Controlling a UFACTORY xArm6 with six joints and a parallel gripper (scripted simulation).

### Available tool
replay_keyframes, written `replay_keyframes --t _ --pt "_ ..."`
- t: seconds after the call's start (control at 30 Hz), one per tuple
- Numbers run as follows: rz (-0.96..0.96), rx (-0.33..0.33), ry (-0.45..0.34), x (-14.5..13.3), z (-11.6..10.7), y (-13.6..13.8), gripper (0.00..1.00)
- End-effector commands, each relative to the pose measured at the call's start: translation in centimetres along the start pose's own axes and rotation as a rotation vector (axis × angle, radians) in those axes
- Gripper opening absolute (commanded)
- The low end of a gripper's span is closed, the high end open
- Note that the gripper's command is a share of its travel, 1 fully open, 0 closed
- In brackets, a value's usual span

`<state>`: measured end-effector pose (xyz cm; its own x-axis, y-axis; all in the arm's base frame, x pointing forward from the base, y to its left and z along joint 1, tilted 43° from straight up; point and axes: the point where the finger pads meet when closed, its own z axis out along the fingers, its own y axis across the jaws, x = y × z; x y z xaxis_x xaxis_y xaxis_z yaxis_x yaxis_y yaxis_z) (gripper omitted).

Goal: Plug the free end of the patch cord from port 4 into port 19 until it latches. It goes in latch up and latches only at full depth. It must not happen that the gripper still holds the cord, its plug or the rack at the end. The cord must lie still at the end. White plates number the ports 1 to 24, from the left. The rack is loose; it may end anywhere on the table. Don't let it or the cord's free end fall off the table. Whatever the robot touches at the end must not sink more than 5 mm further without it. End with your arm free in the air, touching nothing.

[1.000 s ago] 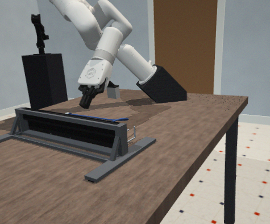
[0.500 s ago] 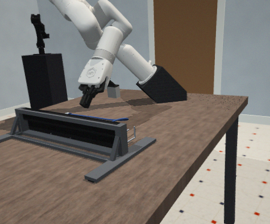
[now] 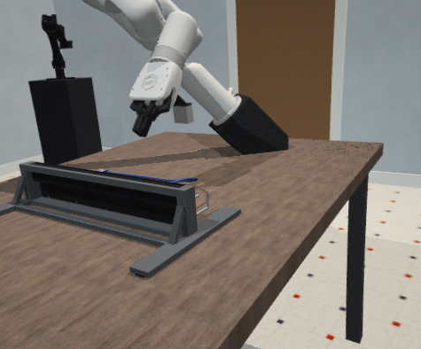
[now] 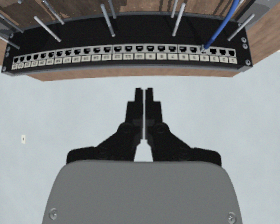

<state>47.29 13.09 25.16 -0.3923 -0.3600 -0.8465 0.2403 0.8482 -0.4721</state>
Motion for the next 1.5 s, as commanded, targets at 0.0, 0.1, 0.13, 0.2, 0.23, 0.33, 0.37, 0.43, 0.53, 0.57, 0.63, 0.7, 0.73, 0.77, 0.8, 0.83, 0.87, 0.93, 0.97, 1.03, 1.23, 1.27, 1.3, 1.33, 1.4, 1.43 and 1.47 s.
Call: replay_keyframes --t 0.0,0.1,0.13,0.2,0.23,0.33,0.37,0.43,0.53,0.57,0.63,0.7,0.73,0.77,0.8,0.83,0.87,0.93,0.97,1.03,1.23,1.27,1.3,1.33,1.4,1.43,1.47 --pt "0.002 0.004 -0.001 -0.2 -4.2 -0.2 0.00" --pt "0.002 0.004 -0.001 -0.2 -4.9 -0.2 0.00" --pt "0.002 0.004 -0.001 -0.2 -5.5 -0.2 0.00" --pt "0.002 0.004 -0.001 -0.2 -6.4 -0.1 0.00" --pt "0.002 0.004 -0.001 -0.2 -6.8 -0.1 0.00" --pt "0.002 0.004 -0.001 -0.2 -7.4 -0.1 0.00" --pt "0.002 0.004 -0.001 -0.2 -7.5 -0.1 0.00" --pt "0.002 0.004 -0.001 -0.2 -7.5 -0.1 0.00" --pt "0.002 0.004 -0.001 -0.2 -7.5 -0.2 0.00" --pt "0.002 0.004 -0.001 -0.2 -7.5 -0.2 0.00" --pt "0.002 0.004 -0.001 -0.2 -7.5 -0.2 0.00" --pt "0.002 0.004 -0.001 -0.2 -7.5 -0.4 0.00" --pt "0.002 0.004 -0.001 -0.2 -7.5 -0.5 0.00" --pt "0.002 0.004 -0.001 -0.2 -7.5 -0.7 0.00" --pt "0.002 0.004 -0.001 -0.2 -7.5 -1.0 0.00" --pt "0.002 0.004 -0.001 -0.2 -7.5 -1.2 0.00" --pt "0.002 0.004 -0.001 -0.2 -7.5 -1.6 0.00" --pt "0.002 0.004 -0.001 -0.2 -7.5 -2.3 0.00" --pt "0.002 0.004 -0.001 -0.2 -7.5 -2.8 0.00" --pt "0.002 0.004 -0.001 -0.2 -7.5 -3.7 0.00" --pt "0.002 0.004 -0.001 -0.2 -7.5 -5.8 0.00" --pt "0.002 0.004 -0.001 -0.2 -7.5 -6.3 0.00" --pt "0.002 0.004 -0.001 -0.2 -7.5 -6.8 0.00" --pt "0.002 0.004 -0.001 -0.2 -7.5 -7.3 0.00" --pt "0.002 0.004 -0.001 -0.2 -7.5 -8.1 0.00" --pt "0.002 0.004 -0.001 -0.2 -7.5 -8.5 0.00" --pt "0.002 0.004 -0.001 -0.2 -7.5 -8.8 0.00"
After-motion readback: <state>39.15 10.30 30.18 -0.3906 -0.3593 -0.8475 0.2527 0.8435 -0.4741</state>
